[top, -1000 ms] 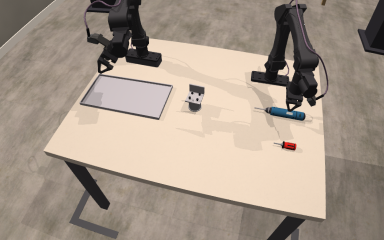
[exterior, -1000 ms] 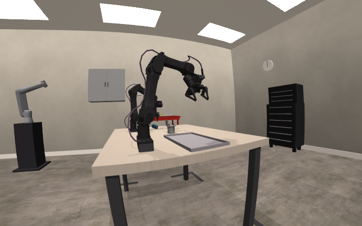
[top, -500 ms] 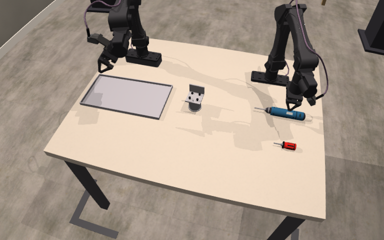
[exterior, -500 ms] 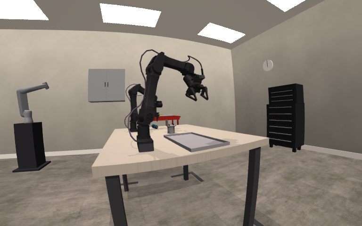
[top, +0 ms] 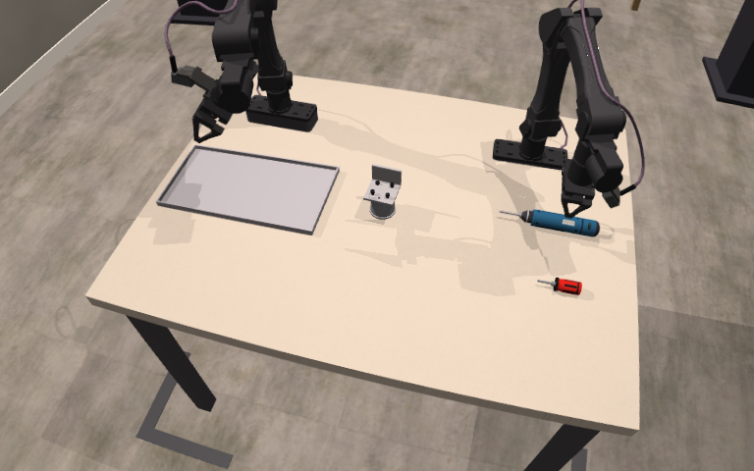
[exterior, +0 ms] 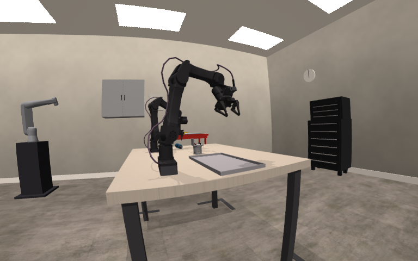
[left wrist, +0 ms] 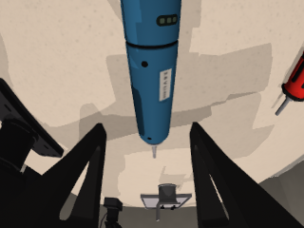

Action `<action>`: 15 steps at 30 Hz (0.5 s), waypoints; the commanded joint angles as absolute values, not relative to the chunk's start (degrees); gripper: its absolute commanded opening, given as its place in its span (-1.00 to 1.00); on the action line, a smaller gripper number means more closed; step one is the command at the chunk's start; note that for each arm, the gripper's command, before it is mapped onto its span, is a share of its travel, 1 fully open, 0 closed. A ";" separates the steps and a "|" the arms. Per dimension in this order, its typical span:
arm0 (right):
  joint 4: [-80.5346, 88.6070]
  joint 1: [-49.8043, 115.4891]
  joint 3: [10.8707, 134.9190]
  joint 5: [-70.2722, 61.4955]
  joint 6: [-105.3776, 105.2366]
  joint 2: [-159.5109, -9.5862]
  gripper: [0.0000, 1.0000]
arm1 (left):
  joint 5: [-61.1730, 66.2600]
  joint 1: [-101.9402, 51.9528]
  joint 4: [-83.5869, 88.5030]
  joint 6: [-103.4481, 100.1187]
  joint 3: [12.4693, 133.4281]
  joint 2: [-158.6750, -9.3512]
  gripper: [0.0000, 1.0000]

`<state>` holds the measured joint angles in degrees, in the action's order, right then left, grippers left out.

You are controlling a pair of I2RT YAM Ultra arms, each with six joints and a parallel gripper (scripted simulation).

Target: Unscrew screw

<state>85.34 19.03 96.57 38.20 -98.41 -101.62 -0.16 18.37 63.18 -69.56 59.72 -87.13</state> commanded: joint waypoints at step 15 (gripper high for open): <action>84.92 19.25 96.71 37.44 -96.81 -101.86 0.72 | -0.76 18.35 64.29 -70.10 61.55 -85.86 0.30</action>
<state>85.32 19.03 96.57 38.04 -98.28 -101.62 -0.16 18.37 63.18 -69.56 59.72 -87.13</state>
